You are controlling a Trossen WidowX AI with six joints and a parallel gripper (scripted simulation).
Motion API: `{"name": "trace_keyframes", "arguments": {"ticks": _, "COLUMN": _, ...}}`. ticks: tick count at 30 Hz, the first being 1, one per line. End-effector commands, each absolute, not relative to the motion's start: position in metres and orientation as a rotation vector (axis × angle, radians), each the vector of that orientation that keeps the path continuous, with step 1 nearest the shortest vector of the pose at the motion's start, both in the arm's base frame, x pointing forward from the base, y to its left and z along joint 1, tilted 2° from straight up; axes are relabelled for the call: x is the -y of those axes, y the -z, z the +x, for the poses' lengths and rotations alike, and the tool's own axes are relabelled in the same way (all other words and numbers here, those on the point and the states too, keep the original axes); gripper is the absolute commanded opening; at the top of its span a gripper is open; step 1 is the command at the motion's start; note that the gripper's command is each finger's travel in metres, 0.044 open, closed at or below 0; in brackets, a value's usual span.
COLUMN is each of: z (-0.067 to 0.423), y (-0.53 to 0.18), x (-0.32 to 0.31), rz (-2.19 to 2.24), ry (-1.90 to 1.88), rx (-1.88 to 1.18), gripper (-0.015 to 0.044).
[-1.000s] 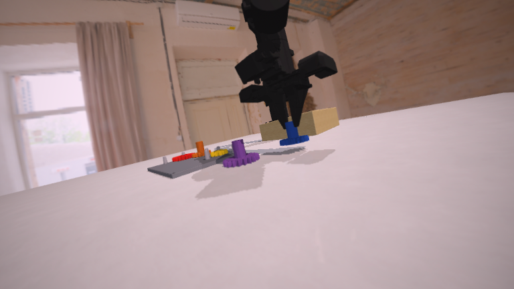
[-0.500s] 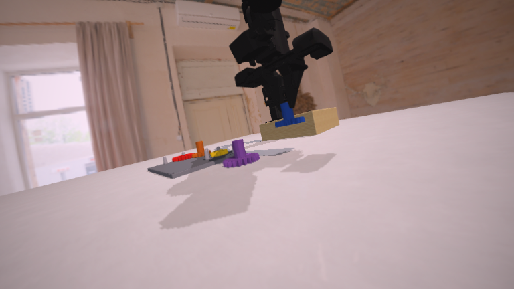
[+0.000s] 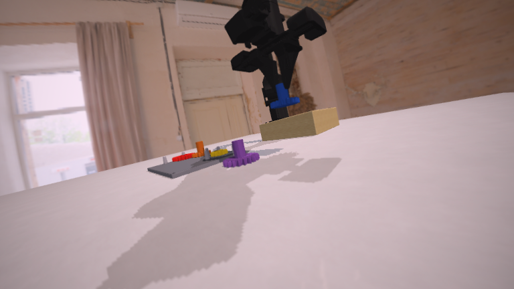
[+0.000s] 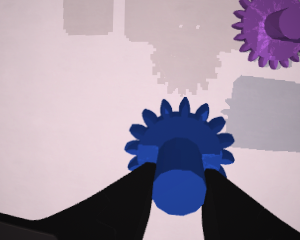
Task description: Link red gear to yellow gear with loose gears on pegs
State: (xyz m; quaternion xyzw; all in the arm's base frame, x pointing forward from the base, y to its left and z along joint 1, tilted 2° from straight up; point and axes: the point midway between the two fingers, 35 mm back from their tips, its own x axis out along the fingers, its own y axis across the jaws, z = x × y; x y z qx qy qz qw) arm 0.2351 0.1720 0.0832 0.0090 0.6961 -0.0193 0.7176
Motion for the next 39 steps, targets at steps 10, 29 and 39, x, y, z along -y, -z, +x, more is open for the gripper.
{"name": "trace_keyframes", "arguments": {"ticks": 10, "z": 0.232, "y": -0.119, "x": -0.170, "rz": 0.017, "ry": 0.040, "rx": -1.541, "gripper": 0.0000}}
{"name": "trace_keyframes", "arguments": {"ticks": 29, "z": 0.233, "y": -0.139, "x": -0.156, "rz": 0.010, "ry": 0.048, "rx": -1.552, "gripper": 0.0000}}
{"name": "trace_keyframes", "arguments": {"ticks": 39, "z": 0.246, "y": -0.132, "x": -0.139, "rz": 0.009, "ry": 0.049, "rx": -1.551, "gripper": 0.0000}}
